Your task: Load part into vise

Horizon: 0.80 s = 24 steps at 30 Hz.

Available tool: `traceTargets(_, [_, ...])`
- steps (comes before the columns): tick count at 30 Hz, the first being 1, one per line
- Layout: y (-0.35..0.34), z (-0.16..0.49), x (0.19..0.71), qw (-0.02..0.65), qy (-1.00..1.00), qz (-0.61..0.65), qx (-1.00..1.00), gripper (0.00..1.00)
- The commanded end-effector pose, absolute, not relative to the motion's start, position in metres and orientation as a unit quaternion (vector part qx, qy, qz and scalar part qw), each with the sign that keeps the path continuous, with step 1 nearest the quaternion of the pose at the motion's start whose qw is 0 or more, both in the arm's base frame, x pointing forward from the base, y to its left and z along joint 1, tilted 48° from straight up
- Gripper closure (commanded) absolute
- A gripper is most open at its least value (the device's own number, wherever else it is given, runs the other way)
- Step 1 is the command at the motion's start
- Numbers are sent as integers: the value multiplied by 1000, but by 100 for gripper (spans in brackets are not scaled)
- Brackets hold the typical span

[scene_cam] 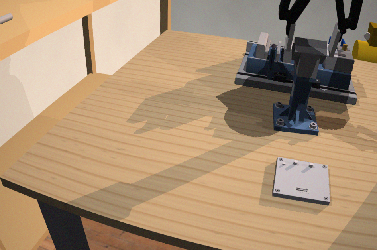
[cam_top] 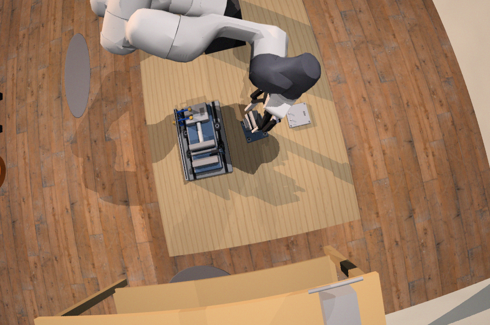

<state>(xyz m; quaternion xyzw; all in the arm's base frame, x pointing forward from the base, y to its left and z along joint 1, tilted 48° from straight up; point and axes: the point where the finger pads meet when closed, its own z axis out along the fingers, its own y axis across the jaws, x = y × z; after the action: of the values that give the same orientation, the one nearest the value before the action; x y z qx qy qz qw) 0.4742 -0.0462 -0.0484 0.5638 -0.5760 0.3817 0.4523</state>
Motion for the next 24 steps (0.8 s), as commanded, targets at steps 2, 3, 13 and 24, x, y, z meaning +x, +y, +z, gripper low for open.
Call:
traceTargets(2, [-44,-53,475,435,-584,368,578,49])
traceTargets(3, [-44,-53,475,432,-586,365,580,49])
traceTargets(13, [-45,-50,476,397,-610,331,600,49])
traceTargets(24, [-47,-48,476,361,-633,295,618,49])
